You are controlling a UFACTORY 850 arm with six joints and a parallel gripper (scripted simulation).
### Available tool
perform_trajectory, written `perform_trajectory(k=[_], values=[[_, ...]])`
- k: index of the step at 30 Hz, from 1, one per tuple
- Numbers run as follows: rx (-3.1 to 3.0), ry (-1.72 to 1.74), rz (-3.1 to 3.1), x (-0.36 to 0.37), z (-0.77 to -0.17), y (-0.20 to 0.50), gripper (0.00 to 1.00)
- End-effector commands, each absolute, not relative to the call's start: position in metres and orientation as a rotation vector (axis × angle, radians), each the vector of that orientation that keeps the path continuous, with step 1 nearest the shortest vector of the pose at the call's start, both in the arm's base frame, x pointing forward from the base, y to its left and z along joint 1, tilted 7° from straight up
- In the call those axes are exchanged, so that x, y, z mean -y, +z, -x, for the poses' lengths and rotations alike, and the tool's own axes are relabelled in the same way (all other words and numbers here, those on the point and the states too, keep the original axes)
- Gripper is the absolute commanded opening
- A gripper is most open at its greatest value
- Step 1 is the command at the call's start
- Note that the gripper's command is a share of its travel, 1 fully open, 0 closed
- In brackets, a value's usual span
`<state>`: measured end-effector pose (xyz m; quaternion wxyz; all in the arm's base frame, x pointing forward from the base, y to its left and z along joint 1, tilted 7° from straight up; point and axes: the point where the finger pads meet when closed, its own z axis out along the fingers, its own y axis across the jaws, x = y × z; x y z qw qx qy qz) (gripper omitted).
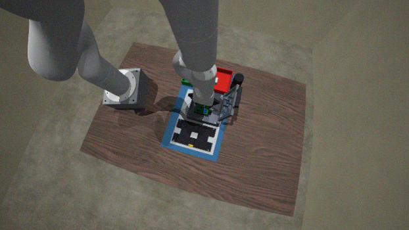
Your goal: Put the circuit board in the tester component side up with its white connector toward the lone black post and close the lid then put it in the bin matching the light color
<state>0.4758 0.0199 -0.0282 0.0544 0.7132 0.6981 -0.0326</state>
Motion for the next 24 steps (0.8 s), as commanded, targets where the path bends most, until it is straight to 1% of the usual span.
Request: perform_trajectory(k=[1, 24], values=[[-2.120, -0.097, -2.165, -0.0200, -0.4766, -0.0285, 0.79], [-2.120, -0.097, -2.165, -0.0197, -0.4766, -0.0304, 0.79]])
